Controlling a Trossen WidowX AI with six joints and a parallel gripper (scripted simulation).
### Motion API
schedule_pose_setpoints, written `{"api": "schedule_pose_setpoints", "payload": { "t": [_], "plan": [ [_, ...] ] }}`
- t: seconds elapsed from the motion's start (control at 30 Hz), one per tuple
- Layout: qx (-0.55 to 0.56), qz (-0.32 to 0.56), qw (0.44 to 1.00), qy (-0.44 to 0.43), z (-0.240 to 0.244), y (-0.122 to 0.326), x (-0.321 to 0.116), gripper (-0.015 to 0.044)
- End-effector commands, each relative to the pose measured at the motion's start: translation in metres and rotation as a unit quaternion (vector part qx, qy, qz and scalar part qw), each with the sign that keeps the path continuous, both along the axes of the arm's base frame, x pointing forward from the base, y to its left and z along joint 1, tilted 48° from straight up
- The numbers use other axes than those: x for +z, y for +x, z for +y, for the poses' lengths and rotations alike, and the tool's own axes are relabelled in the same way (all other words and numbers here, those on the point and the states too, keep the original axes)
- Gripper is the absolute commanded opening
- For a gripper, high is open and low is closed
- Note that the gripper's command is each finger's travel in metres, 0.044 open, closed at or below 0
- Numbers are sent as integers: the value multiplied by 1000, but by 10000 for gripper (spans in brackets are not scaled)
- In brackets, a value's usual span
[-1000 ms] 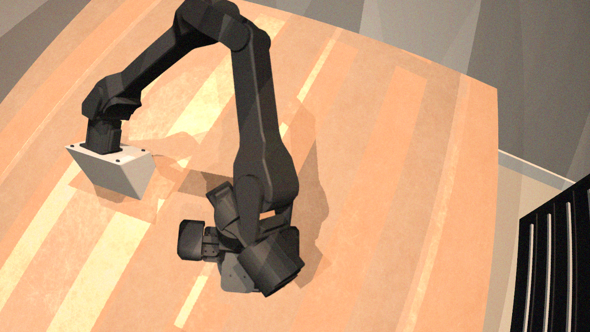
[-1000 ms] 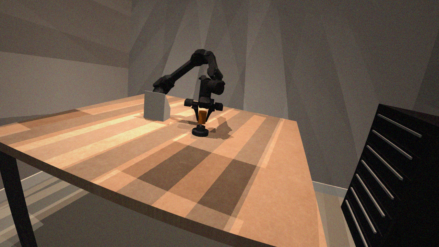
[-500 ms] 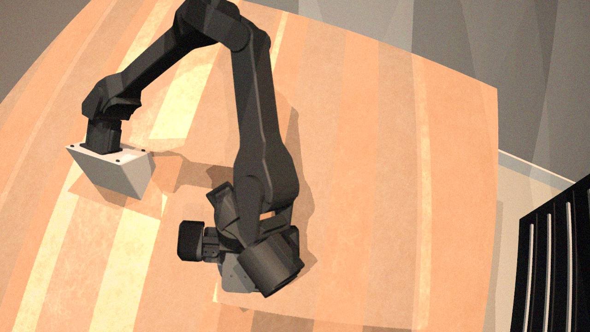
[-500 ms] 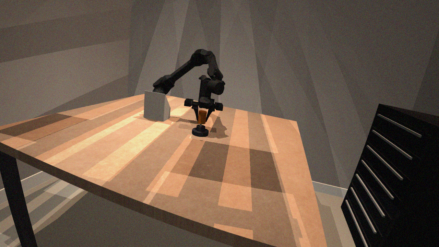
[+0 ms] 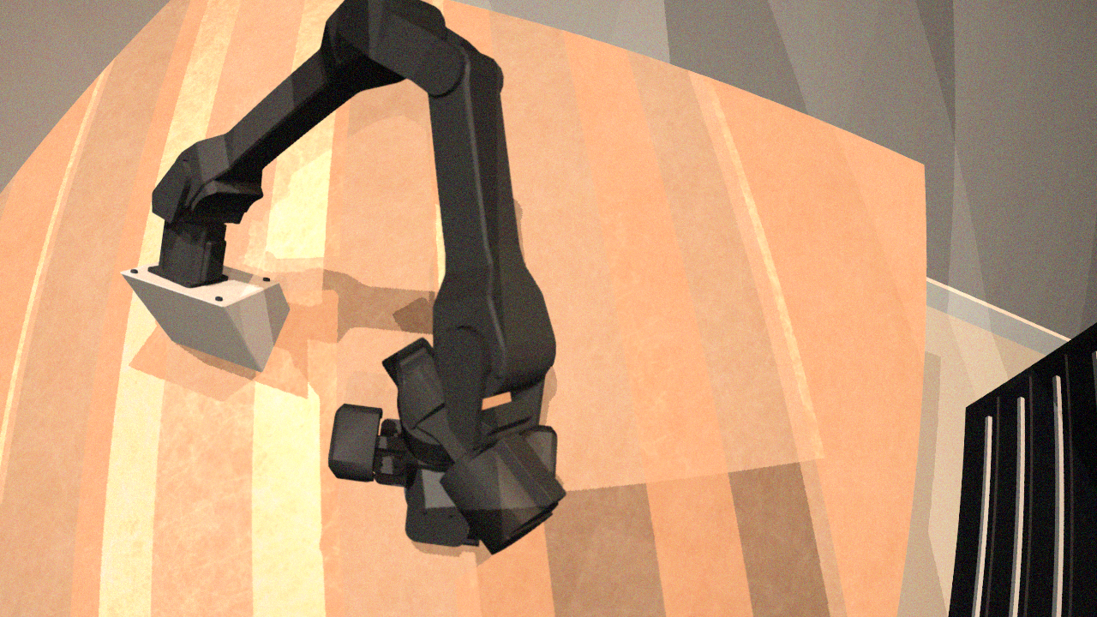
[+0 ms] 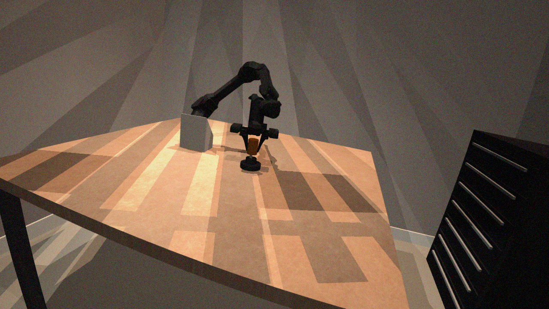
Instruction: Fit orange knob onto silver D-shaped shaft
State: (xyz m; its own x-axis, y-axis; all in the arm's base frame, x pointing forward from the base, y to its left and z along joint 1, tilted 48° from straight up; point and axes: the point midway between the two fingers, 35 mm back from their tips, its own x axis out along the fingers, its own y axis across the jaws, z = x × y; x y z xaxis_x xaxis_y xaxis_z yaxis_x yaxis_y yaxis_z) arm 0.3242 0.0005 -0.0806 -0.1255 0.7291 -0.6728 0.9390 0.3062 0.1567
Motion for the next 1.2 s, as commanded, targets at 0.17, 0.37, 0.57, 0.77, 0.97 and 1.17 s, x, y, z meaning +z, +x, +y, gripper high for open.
{"api": "schedule_pose_setpoints", "payload": {
  "t": [0.17, 0.37, 0.57, 0.77, 0.97, 1.17],
  "plan": [
    [-4, 1, 1000, -1, 2, 0, -2, 0],
    [-2, -1, 1000, 0, 2, -2, -2, 0],
    [6, -10, 1000, 1, 2, -3, -2, 0],
    [4, -7, 1000, 1, 2, -4, -2, 0],
    [-10, 7, 1000, -2, 2, -4, -3, 0],
    [-24, 23, 999, -4, 2, -4, -3, 0]
  ]
}}
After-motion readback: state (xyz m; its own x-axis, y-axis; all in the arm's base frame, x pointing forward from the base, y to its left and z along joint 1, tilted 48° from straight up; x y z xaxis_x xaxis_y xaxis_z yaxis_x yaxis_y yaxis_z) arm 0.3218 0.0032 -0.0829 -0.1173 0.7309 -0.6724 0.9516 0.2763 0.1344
